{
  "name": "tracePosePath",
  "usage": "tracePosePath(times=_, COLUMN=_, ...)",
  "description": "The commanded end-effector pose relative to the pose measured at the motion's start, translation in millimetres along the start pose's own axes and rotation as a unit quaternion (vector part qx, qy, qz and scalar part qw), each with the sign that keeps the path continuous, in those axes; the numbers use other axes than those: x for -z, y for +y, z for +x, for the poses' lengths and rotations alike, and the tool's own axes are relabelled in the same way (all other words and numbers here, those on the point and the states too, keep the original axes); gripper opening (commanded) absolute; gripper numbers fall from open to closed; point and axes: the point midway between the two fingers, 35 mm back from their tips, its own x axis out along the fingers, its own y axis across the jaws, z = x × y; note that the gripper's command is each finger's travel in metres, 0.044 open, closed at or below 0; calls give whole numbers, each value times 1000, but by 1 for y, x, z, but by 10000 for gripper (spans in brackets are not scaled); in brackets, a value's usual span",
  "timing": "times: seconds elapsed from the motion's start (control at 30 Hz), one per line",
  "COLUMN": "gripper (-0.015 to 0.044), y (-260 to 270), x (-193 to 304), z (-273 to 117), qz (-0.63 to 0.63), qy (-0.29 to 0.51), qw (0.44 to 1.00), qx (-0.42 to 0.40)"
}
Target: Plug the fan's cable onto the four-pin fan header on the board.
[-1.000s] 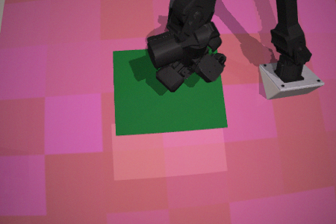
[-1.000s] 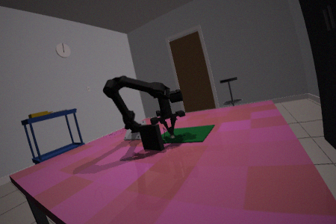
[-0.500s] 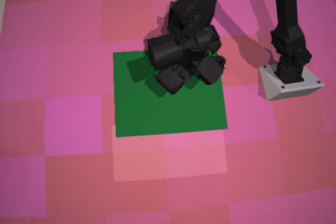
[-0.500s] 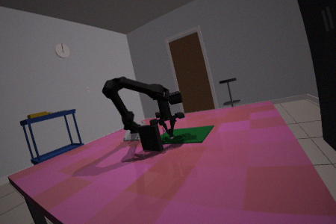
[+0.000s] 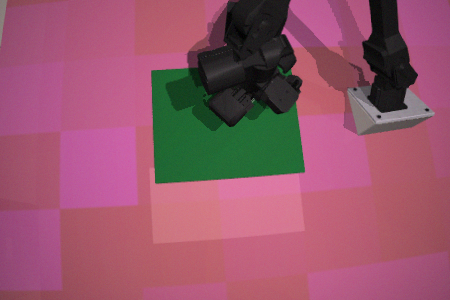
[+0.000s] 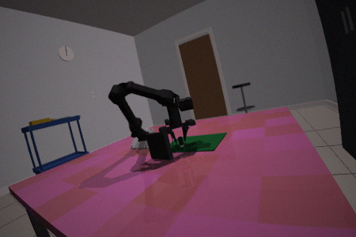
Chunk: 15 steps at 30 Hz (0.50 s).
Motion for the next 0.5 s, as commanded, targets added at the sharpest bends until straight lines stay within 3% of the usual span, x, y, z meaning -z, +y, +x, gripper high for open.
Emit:
tracePosePath(times=0.0, gripper=260, y=0, x=0, z=0, qz=0, qy=0, qw=1000, qx=0)
tracePosePath(times=0.2, gripper=260, y=-1, x=0, z=-53, qz=-3, qy=0, qw=1000, qx=-2)
tracePosePath(times=0.47, gripper=260, y=-3, x=-11, z=-56, qz=-3, qy=-1, qw=1000, qx=-1)
